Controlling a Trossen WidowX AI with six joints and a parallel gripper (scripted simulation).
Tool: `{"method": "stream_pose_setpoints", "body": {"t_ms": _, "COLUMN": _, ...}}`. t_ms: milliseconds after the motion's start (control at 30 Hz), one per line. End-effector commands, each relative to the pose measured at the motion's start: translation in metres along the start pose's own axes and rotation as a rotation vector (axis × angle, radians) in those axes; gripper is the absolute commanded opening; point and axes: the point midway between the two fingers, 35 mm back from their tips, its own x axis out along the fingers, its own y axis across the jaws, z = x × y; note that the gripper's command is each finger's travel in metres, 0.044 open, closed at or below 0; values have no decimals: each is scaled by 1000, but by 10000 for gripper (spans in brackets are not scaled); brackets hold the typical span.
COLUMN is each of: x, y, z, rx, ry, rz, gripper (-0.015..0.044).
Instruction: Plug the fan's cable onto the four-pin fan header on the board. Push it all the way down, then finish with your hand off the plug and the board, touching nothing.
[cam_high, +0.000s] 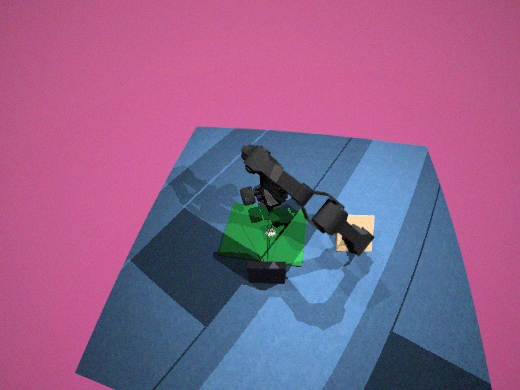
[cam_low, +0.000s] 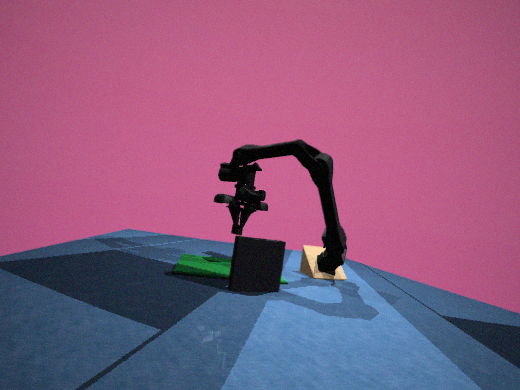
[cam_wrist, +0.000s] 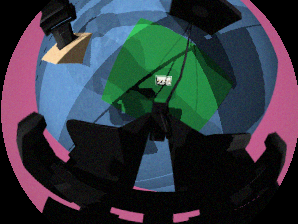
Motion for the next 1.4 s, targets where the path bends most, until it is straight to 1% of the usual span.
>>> {"method": "stream_pose_setpoints", "body": {"t_ms": 0, "x": -2, "y": 5, "z": 2, "rx": 114, "ry": 4, "rz": 4, "gripper": 0}}
{"method": "stream_pose_setpoints", "body": {"t_ms": 1367, "x": -6, "y": 49, "z": 21, "rx": 1533, "ry": 10, "rz": 2, "gripper": 0}}
